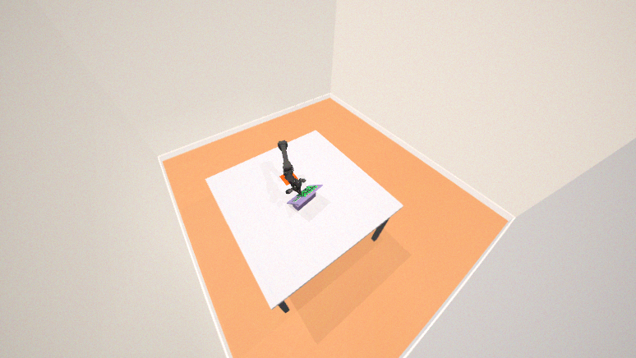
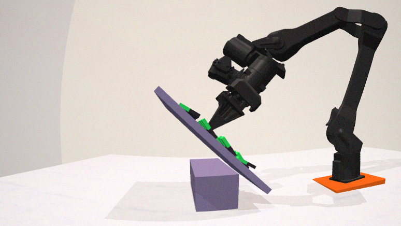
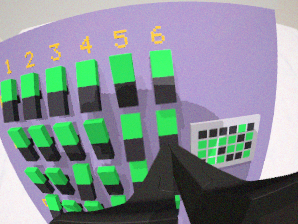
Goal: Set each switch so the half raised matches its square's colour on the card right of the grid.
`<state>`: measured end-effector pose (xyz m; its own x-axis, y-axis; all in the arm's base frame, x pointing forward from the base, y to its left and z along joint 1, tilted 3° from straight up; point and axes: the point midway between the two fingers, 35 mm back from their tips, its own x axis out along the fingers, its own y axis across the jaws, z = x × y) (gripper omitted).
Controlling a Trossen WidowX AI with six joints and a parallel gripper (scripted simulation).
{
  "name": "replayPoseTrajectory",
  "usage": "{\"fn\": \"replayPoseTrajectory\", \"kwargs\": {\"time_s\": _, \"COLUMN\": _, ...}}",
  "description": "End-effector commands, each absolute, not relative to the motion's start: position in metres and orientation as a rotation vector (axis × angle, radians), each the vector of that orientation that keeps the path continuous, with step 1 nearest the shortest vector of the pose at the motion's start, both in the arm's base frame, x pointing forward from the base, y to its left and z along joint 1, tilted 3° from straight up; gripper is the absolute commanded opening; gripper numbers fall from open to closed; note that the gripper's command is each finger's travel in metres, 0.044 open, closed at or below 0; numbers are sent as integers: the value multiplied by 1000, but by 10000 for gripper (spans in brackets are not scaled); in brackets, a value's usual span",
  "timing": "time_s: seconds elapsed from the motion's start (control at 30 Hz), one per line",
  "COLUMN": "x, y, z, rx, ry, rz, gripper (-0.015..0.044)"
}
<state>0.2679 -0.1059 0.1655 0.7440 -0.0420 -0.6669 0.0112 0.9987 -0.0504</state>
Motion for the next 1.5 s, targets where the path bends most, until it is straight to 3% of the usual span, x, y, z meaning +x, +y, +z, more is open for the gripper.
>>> {"fn": "replayPoseTrajectory", "kwargs": {"time_s": 0.0, "x": 268, "y": -107, "z": 165, "rx": -43, "ry": 732, "rz": -35, "gripper": 0}}
{"fn": "replayPoseTrajectory", "kwargs": {"time_s": 0.93, "x": 270, "y": -106, "z": 164, "rx": -44, "ry": 732, "rz": -29, "gripper": 0}}
{"fn": "replayPoseTrajectory", "kwargs": {"time_s": 1.17, "x": 226, "y": -104, "z": 206, "rx": -42, "ry": 760, "rz": -35, "gripper": 0}}
{"fn": "replayPoseTrajectory", "kwargs": {"time_s": 1.47, "x": 201, "y": -84, "z": 182, "rx": -41, "ry": 764, "rz": -35, "gripper": 0}}
